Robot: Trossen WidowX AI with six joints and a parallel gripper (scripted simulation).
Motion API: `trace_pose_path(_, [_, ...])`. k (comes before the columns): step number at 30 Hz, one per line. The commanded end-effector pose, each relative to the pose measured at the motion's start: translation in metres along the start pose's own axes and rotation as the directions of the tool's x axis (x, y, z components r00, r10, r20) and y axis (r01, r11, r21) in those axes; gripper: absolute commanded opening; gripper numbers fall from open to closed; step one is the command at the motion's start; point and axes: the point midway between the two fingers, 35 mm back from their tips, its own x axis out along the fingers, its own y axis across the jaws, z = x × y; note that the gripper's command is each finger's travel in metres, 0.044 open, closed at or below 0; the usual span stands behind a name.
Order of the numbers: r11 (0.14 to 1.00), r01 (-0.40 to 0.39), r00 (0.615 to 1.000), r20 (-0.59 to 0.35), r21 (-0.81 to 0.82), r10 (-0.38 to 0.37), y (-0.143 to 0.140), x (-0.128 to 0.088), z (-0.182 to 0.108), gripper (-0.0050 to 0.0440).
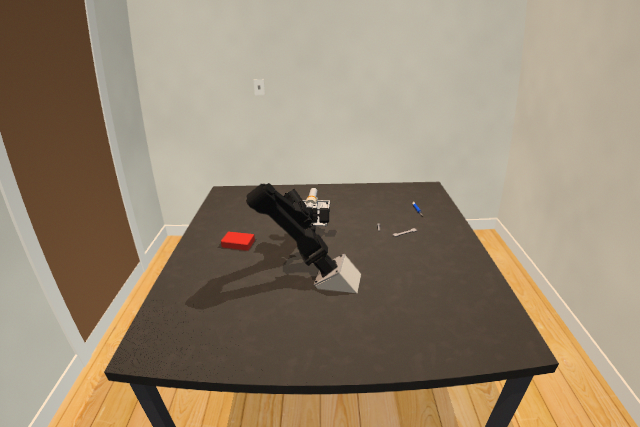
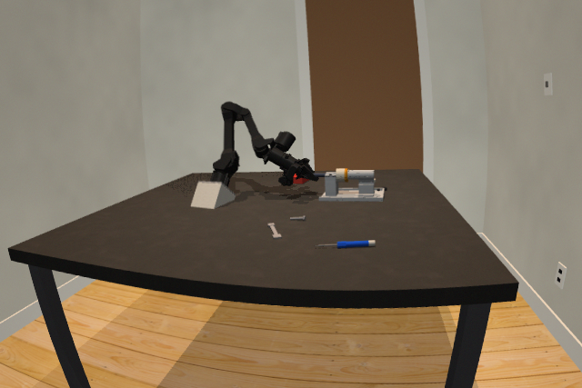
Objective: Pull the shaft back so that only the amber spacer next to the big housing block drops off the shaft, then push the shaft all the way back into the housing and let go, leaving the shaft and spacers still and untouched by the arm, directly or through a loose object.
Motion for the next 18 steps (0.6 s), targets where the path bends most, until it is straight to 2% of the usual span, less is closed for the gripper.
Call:
trace_pose_path(1, [1.000, -0.002, 1.000, -0.001, 0.005, 0.002, 0.0006, -0.0008, 0.0005, 0.0000])
trace_pose_path(18, [1.000, -0.002, 1.000, -0.001, 0.005, 0.002, 0.0006, -0.0024, 0.0014, 0.0000])
